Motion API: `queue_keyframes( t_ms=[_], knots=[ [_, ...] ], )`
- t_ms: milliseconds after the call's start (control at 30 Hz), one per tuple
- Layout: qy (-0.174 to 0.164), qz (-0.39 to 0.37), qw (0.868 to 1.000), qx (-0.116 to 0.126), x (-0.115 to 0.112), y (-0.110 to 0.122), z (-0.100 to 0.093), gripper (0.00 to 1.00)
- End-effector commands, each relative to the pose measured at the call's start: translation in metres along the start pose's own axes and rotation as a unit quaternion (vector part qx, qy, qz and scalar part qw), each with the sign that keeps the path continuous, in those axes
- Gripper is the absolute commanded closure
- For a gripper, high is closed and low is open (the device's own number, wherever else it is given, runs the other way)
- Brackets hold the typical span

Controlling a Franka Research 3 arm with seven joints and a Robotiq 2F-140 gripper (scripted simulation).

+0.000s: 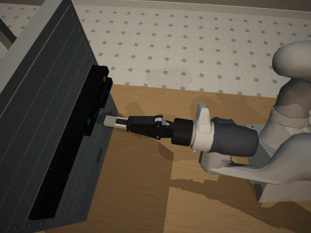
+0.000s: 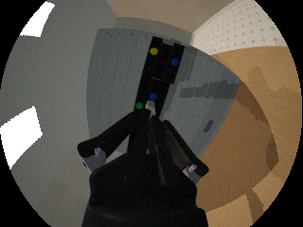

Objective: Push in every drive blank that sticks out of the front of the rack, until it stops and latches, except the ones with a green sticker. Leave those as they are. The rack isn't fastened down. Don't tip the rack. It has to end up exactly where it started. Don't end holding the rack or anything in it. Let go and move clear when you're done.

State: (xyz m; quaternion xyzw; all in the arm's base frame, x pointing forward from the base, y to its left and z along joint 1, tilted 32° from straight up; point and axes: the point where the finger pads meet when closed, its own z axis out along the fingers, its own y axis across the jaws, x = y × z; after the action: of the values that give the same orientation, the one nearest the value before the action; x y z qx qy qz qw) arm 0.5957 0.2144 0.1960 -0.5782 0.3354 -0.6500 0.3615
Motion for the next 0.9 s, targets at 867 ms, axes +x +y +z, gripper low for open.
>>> queue_keyframes(
  t_ms=[867],
  knots=[
    [0.005,-0.009,1.000,-0.005,0.0041,0.0036,0.0277,1.00]
  ],
)
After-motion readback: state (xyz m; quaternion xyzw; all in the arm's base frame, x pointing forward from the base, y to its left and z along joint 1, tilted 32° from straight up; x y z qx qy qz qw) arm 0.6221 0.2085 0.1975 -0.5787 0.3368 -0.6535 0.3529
